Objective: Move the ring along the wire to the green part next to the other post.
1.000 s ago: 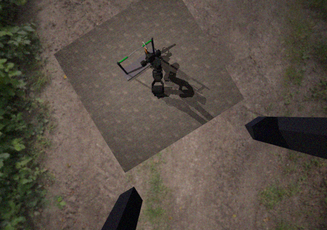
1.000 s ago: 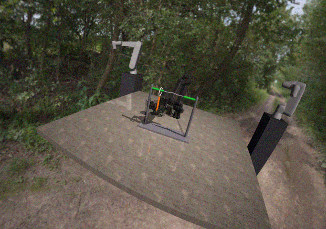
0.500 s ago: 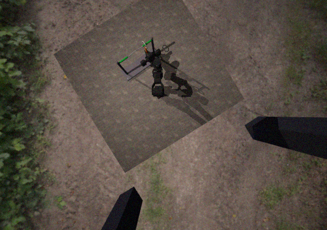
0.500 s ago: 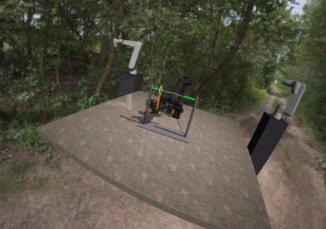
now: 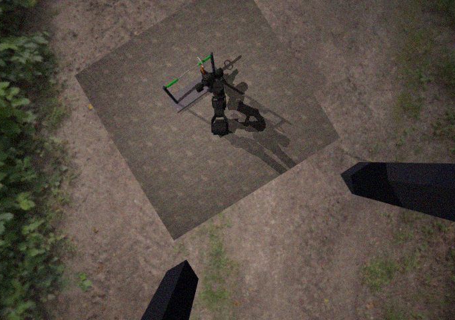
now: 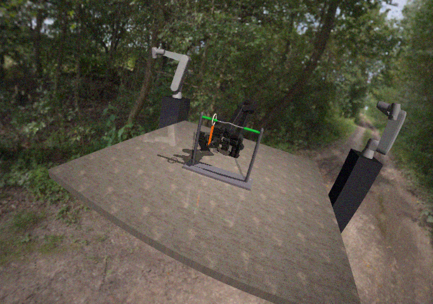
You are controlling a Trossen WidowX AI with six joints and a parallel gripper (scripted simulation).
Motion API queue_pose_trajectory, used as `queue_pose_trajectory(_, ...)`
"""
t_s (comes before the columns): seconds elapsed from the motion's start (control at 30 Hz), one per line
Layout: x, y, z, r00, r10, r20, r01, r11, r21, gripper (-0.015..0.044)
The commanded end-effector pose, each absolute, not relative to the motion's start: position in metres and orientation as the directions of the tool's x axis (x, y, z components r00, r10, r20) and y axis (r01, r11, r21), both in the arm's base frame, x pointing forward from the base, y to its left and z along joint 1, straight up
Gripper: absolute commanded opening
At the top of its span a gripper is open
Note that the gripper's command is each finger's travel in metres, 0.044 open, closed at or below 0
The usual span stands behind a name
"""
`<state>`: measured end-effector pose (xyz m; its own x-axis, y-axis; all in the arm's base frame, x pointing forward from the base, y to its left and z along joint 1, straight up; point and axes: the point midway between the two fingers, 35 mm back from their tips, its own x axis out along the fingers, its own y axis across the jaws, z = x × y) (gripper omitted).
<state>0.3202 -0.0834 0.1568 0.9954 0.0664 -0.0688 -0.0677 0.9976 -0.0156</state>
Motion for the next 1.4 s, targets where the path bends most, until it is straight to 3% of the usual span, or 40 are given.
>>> queue_pose_trajectory(0.0, 0.319, -0.080, 0.155, 0.995, 0.065, -0.073, -0.066, 0.998, -0.010, -0.0150)
queue_pose_trajectory(1.37, 0.317, -0.033, 0.155, 0.995, 0.068, -0.067, -0.066, 0.997, 0.043, -0.0150)
